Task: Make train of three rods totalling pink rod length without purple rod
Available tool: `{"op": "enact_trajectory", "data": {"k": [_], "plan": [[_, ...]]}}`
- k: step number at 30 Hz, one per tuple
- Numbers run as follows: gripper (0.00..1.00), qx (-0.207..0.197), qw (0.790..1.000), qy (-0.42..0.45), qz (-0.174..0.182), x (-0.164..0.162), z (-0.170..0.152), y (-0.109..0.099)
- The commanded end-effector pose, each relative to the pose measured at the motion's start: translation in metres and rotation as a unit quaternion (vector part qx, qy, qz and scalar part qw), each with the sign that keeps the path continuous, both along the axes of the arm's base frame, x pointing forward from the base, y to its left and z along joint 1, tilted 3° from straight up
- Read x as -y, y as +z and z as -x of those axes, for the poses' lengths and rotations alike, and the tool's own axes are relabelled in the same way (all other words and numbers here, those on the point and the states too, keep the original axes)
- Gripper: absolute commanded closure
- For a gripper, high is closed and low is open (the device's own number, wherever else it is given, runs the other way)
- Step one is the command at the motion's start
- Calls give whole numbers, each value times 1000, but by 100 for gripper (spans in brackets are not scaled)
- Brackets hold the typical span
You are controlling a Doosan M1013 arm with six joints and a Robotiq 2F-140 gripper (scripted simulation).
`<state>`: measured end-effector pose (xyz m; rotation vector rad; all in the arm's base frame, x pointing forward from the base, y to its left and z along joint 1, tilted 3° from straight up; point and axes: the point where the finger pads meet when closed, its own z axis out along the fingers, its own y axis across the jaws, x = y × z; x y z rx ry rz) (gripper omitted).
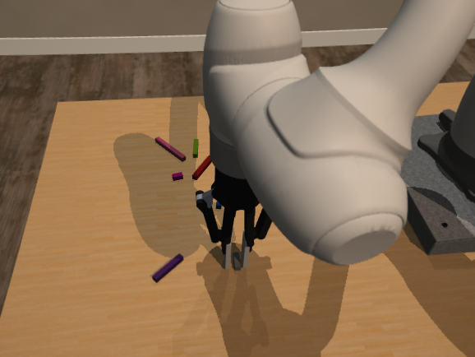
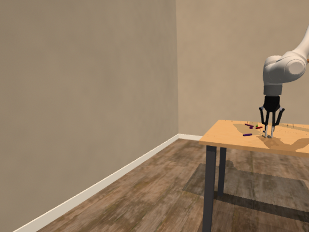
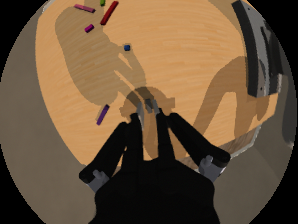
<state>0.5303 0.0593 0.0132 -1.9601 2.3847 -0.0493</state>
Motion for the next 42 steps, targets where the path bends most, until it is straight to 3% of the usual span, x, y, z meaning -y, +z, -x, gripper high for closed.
{"op": "enact_trajectory", "data": {"k": [1,15,16,42], "plan": [[85,-5,1000,0,-1,-1,5,-5],[85,-5,1000,0,-1,-1,5,-5],[97,-5,1000,0,-1,-1,5,-5],[97,-5,1000,0,-1,-1,5,-5]]}}
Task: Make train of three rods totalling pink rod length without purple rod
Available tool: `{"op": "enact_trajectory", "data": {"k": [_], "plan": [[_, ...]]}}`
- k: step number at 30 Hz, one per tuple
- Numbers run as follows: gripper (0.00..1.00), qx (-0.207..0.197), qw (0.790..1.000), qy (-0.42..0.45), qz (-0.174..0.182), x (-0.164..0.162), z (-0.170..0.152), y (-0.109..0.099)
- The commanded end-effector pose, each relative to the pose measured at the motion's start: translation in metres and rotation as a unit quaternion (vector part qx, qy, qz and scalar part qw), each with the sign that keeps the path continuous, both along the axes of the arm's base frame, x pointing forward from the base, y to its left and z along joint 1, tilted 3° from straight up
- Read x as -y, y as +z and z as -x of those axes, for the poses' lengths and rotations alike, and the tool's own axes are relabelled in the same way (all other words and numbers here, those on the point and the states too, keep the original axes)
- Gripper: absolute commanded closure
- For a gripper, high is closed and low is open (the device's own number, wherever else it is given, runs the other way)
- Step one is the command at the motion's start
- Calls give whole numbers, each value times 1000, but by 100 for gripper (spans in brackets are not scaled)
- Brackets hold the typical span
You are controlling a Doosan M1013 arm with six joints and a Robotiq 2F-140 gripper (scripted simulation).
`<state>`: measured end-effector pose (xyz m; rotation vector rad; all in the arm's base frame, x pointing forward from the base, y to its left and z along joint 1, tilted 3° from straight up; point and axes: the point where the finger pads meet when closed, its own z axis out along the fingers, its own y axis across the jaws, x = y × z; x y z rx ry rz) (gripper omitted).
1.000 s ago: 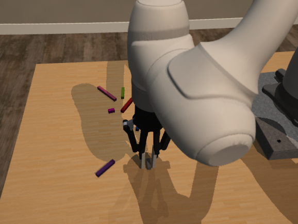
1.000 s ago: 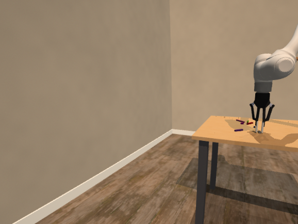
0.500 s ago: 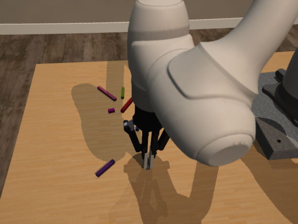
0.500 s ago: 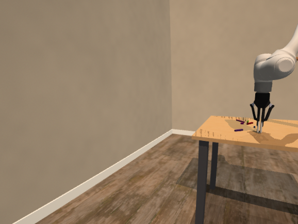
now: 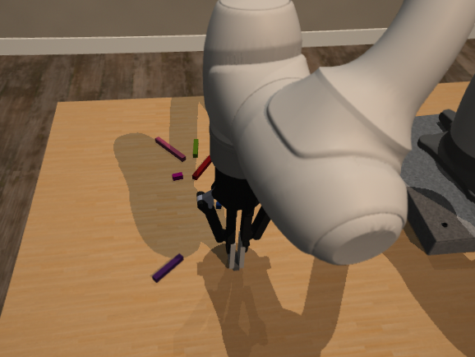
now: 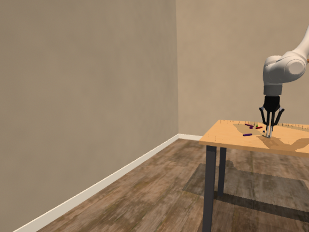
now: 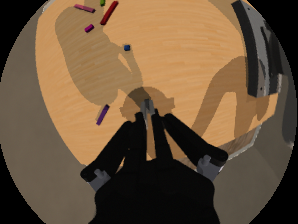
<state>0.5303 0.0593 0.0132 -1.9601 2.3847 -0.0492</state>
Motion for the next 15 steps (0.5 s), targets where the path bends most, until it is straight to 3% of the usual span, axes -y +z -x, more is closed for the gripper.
{"op": "enact_trajectory", "data": {"k": [1,15], "plan": [[97,-5,1000,0,-1,-1,5,-5],[97,-5,1000,0,-1,-1,6,4]]}}
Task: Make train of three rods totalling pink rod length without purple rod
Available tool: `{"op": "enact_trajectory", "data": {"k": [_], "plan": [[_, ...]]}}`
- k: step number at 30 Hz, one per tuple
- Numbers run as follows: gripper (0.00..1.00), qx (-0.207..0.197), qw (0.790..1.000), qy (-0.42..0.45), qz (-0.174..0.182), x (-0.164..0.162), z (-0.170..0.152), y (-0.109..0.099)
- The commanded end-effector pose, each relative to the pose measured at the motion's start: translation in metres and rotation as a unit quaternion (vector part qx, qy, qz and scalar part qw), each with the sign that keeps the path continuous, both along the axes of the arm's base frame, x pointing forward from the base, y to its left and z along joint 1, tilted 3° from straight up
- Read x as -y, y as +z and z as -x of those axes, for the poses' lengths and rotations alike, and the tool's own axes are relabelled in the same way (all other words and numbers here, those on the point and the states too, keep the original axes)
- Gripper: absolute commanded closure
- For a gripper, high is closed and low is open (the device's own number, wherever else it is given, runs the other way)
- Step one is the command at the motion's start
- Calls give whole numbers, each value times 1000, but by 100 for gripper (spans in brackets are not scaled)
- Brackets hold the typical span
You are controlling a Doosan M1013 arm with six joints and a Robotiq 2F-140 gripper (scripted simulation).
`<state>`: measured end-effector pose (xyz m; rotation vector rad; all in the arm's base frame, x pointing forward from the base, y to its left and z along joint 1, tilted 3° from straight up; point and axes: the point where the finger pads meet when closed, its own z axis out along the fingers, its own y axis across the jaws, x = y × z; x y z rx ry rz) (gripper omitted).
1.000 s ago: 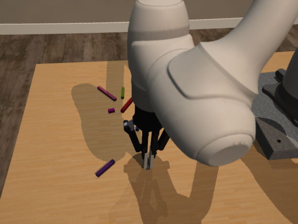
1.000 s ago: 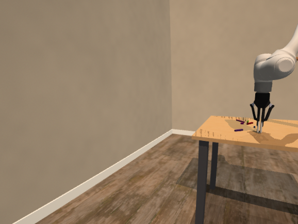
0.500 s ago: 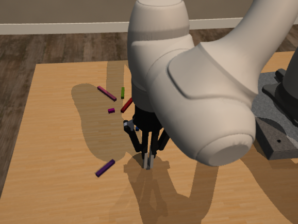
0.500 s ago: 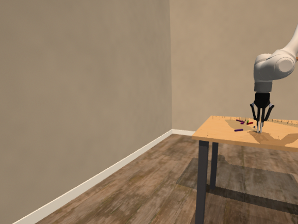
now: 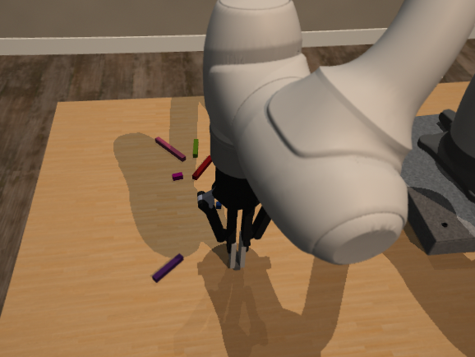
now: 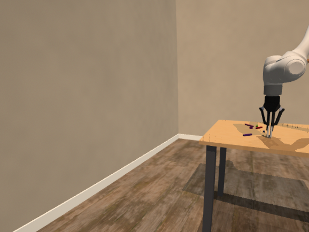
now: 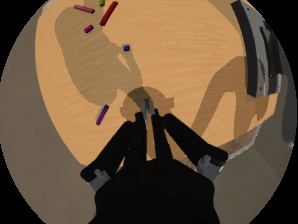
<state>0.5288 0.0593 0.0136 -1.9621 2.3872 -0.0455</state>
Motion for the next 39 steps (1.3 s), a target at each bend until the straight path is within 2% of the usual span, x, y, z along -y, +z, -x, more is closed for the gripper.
{"op": "enact_trajectory", "data": {"k": [1,12,19,39], "plan": [[97,-3,1000,0,-1,-1,4,8],[97,-3,1000,0,-1,0,8,83],[97,-3,1000,0,-1,0,9,94],[97,-3,1000,0,-1,0,9,94]]}}
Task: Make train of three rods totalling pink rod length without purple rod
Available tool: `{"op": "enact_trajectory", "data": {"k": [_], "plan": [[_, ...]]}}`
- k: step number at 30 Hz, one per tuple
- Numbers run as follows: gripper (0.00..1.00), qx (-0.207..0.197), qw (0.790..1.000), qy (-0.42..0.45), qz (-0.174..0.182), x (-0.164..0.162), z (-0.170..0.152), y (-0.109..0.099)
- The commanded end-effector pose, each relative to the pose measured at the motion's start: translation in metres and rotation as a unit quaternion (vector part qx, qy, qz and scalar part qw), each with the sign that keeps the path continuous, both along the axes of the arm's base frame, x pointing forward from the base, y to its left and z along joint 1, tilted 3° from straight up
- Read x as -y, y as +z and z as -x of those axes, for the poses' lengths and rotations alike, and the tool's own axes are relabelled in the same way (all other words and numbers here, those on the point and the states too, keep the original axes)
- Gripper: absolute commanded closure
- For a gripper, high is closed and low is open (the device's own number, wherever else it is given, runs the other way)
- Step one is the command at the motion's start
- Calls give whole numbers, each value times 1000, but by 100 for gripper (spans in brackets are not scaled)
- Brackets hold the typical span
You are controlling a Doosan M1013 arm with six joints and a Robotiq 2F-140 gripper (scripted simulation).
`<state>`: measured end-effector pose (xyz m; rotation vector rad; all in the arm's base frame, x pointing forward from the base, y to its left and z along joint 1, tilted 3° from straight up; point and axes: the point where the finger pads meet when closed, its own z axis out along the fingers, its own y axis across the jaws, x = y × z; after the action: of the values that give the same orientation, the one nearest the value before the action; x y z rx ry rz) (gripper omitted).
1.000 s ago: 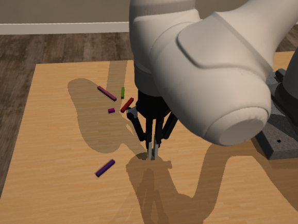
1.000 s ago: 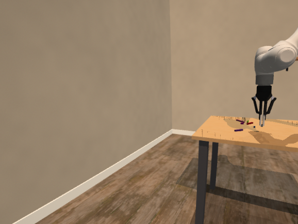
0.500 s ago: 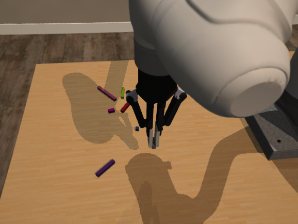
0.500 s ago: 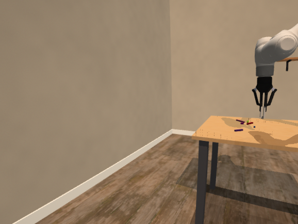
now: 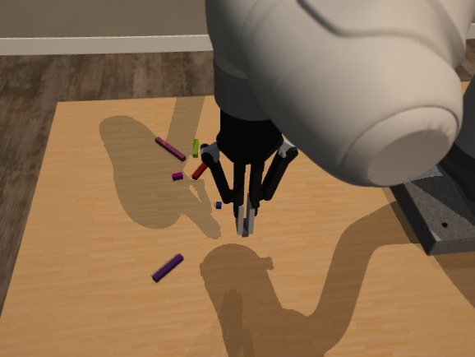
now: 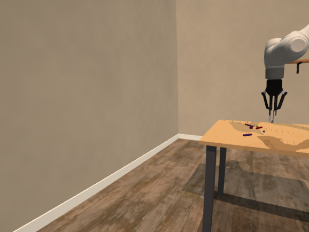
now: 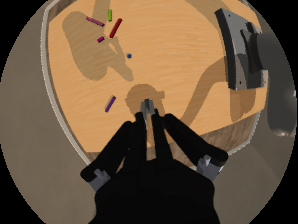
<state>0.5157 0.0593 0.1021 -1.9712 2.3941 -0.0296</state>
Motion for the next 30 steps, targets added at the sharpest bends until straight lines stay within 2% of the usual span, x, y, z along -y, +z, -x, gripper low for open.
{"op": "enact_trajectory", "data": {"k": [1,22,24,26,28,30], "plan": [[97,5,1000,-1,0,0,-4,6],[97,5,1000,-2,0,1,-4,6],[97,4,1000,-19,-1,23,-6,6],[97,4,1000,-19,-1,23,-6,6],[97,4,999,-51,-3,63,-8,5],[97,4,998,-69,-4,84,-8,5]]}}
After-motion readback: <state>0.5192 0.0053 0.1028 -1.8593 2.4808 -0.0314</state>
